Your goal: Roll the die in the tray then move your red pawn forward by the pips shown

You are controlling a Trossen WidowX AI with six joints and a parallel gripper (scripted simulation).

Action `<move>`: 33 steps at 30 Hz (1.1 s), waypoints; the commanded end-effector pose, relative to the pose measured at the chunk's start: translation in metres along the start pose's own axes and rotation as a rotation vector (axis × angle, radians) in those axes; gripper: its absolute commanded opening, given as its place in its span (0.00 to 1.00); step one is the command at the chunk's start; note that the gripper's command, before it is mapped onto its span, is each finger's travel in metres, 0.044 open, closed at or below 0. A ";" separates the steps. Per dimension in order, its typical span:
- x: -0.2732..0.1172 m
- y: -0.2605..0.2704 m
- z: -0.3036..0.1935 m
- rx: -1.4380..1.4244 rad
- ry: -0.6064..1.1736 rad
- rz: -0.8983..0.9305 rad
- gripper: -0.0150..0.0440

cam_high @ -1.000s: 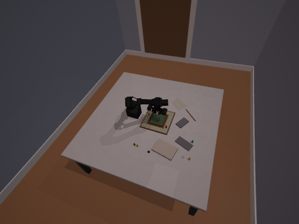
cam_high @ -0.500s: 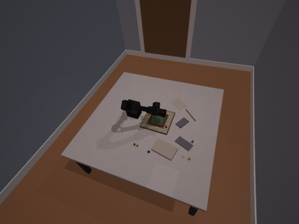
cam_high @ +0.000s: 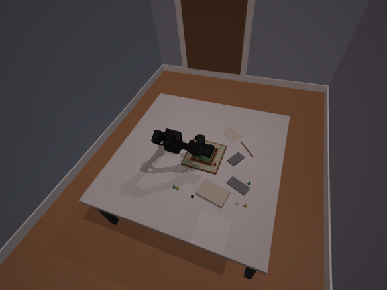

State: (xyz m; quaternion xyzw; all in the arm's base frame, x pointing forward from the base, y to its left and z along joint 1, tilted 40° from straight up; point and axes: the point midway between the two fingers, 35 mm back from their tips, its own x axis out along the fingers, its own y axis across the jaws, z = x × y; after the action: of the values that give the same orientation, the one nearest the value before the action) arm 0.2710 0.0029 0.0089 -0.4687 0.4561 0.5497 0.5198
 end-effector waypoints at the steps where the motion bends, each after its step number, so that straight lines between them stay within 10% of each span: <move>1: -0.015 -0.005 0.000 -0.005 -0.006 -0.013 0.25; 15: -0.012 -0.003 0.000 -0.001 -0.001 -0.018 0.25; 33: -0.032 -0.001 0.028 0.006 0.059 0.015 1.00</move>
State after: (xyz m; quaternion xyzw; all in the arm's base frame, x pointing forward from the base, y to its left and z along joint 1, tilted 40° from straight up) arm 0.2746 0.0252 0.0488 -0.4769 0.4529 0.5449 0.5201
